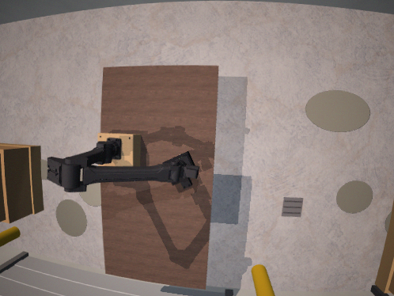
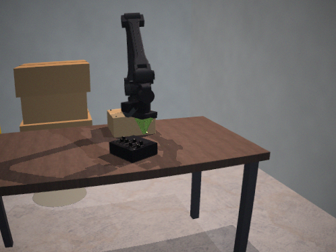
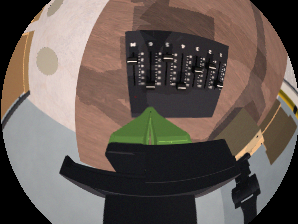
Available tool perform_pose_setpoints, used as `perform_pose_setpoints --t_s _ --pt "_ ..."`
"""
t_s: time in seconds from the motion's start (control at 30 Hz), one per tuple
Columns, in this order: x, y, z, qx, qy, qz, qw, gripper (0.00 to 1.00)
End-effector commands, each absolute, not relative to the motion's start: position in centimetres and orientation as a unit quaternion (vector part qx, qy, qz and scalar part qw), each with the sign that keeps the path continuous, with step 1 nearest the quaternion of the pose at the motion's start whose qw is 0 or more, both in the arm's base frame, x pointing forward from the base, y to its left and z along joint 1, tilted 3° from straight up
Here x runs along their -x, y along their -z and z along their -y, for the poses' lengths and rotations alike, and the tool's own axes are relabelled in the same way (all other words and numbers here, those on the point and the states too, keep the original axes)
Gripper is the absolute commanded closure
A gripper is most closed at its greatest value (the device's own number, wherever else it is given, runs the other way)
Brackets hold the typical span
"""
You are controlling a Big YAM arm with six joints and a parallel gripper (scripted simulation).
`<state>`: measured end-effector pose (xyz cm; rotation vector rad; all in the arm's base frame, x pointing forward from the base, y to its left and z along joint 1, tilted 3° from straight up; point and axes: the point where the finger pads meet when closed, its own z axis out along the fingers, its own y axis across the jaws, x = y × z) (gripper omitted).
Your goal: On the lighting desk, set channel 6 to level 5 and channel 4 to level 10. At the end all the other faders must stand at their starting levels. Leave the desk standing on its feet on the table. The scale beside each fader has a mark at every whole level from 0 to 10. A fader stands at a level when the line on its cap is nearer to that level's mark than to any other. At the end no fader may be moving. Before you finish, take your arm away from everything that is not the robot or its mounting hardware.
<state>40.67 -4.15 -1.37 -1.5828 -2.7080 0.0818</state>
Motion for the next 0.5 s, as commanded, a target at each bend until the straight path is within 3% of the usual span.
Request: perform_pose_setpoints --t_s 0.0,0.47 --pt "-41.5 1.1 4.0 0.509 -0.024 0.861 -0.006 1.00" --pt "-41.0 2.2 4.1 0.510 -0.025 0.860 -0.003 1.00"
